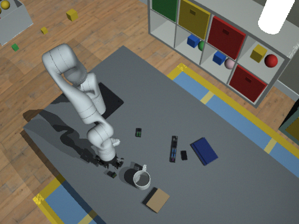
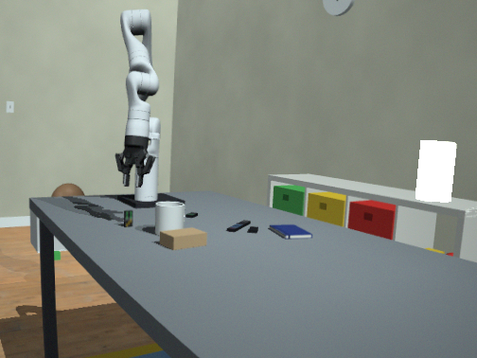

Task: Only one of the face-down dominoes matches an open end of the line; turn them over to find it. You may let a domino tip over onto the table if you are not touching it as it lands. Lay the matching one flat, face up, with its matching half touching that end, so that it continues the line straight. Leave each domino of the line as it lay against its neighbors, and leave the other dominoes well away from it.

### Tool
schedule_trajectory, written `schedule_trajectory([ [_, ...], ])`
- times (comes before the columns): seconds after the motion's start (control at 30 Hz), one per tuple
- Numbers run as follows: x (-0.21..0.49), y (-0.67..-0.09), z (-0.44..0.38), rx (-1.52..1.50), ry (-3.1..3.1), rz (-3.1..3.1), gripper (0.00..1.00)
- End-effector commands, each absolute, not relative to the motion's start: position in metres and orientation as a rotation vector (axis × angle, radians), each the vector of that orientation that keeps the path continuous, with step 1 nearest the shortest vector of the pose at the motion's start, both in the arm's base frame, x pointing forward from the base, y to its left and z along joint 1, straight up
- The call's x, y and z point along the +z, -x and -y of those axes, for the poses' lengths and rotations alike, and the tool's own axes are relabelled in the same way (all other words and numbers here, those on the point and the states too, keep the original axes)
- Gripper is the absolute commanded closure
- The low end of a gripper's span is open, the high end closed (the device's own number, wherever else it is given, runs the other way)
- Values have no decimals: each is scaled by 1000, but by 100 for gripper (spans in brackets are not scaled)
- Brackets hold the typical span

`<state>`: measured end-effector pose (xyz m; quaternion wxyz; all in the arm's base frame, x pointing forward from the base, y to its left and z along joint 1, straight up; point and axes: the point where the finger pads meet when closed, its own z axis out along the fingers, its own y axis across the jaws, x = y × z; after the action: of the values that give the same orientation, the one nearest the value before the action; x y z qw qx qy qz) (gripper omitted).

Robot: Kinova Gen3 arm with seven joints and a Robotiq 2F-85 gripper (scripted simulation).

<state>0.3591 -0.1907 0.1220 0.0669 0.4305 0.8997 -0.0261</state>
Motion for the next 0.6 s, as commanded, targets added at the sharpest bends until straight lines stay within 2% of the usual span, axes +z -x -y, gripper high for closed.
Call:
schedule_trajectory([
  [0.0,123,-357,191,-87,-1312,-2709,53],
  [0.57,113,-352,193,-64,-1685,-2536,53],
])
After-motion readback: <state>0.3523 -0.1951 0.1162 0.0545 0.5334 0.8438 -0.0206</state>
